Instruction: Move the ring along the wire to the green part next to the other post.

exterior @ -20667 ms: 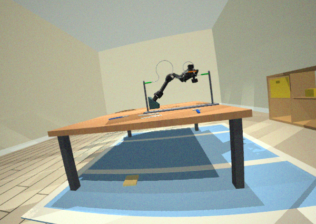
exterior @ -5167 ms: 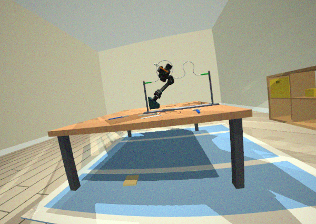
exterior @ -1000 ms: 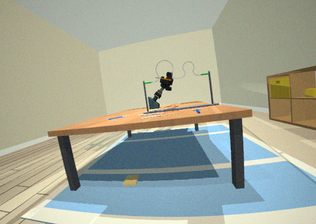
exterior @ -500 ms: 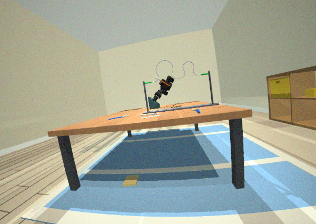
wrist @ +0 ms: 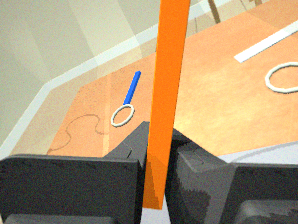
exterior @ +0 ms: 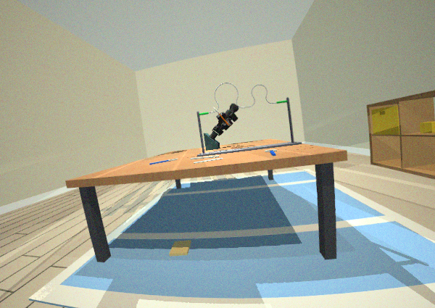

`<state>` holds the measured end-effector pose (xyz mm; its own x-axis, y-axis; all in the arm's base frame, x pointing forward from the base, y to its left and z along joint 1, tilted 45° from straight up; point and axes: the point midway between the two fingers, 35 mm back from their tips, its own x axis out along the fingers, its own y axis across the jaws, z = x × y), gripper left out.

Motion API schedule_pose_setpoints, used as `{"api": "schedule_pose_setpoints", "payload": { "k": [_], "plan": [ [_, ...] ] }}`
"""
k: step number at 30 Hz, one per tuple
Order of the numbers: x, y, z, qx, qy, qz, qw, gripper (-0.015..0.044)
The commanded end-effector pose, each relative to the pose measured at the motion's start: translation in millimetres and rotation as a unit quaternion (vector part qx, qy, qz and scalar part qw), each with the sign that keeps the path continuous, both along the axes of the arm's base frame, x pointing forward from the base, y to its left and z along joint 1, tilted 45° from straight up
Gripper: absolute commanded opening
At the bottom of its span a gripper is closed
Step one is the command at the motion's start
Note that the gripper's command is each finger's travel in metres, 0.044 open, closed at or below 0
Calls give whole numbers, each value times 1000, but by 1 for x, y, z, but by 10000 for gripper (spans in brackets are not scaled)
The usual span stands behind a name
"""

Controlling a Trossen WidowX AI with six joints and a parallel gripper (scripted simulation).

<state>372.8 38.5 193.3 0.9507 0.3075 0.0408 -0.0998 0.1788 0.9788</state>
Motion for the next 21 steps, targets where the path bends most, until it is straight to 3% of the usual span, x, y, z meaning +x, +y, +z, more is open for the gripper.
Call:
{"api": "schedule_pose_setpoints", "payload": {
  "k": [1, 21],
  "plan": [
    [-1, -5, -17, -53, 5, 0, 999, -150],
    [-5, -38, -73, -234, 27, -1, 972, -150]
  ]
}}
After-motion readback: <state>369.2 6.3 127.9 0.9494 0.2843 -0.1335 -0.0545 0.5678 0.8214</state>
